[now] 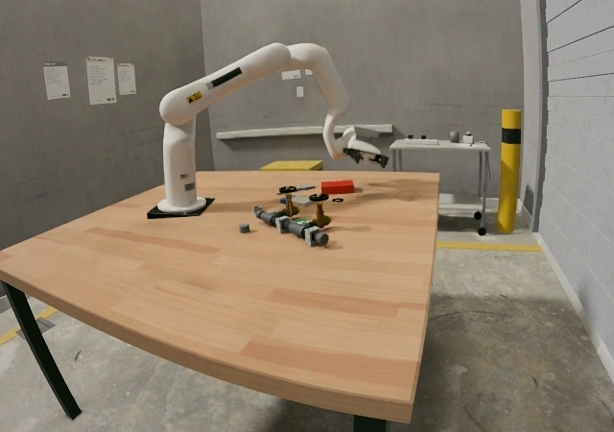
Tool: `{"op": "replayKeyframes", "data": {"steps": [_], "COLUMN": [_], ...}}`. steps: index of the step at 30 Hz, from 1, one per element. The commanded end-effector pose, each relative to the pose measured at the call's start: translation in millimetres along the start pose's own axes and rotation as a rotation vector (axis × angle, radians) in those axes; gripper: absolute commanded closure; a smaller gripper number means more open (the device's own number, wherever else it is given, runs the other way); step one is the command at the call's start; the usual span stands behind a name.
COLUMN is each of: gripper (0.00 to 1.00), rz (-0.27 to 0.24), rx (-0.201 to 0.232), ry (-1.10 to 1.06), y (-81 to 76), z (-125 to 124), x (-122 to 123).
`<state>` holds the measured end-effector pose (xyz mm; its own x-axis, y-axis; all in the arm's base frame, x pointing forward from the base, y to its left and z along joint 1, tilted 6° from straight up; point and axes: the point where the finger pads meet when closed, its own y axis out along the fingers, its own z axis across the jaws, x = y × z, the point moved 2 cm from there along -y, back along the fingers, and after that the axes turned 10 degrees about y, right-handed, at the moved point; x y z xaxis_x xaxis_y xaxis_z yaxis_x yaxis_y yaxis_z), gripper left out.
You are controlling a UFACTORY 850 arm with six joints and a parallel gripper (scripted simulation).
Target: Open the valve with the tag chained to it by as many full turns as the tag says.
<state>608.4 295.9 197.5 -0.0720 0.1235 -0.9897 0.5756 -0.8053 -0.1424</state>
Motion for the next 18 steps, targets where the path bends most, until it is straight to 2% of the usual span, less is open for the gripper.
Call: {"op": "replayKeyframes", "data": {"steps": [1,5,7,9,18], "gripper": [0.0,0.0,0.0,0.0,0.0], "rz": [-0.046,-0.134,-0.134,-0.2,-0.381], "rx": [0.045,0.114,0.114,0.153,0.223], "ry": [-0.066,-0.18,-0.18,-0.255,-0.424], "y": [13.5,34.8,34.8,47.9,74.8], "z": [10.3,30.1,30.1,44.0,79.2], "x": [-3.1,-5.3,-5.3,-6.5,-9.1]}}
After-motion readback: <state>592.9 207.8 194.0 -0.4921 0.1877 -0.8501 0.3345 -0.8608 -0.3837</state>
